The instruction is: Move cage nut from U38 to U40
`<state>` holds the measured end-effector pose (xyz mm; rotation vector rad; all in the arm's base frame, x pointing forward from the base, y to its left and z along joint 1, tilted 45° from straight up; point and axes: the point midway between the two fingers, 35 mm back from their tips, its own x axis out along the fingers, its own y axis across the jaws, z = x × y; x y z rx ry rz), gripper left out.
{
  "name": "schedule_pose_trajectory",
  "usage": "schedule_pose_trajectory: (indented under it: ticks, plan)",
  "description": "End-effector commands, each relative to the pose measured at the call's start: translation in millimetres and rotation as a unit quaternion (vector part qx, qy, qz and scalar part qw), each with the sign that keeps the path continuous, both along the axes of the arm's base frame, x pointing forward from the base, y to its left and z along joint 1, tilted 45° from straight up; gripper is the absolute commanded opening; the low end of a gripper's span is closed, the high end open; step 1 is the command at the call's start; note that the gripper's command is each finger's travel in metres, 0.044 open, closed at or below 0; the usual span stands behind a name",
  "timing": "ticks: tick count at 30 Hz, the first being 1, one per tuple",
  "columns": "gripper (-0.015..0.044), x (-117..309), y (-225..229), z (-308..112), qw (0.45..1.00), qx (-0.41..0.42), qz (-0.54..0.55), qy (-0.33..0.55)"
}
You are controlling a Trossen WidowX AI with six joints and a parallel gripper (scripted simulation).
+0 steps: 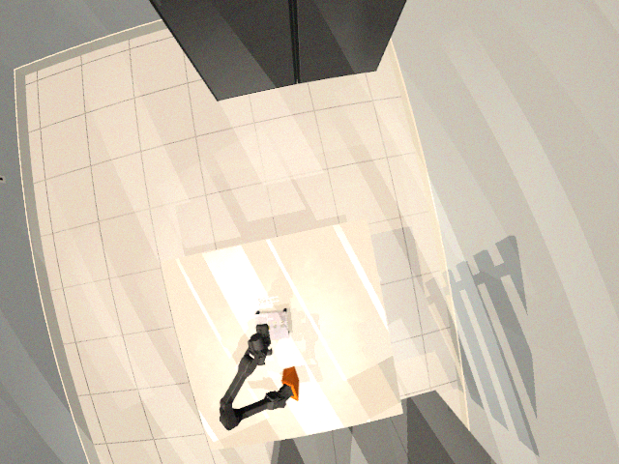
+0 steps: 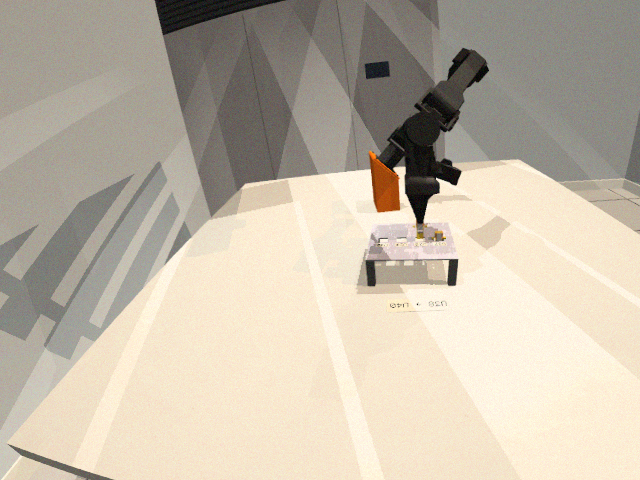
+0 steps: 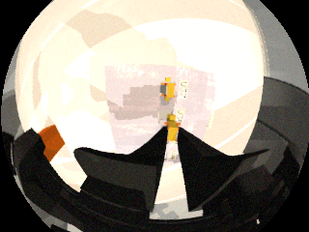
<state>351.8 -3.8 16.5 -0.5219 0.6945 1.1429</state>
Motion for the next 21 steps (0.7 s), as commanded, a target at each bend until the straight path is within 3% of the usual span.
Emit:
schedule_pose_trajectory:
  ticks: [1,21]
  plan:
    - [0.003,0.1,-0.2,1.5,1.0,0.002,0.001,-0.002]
    - [0.003,0.0,-2.8,4.1,1.0,0.002,0.001,-0.002]
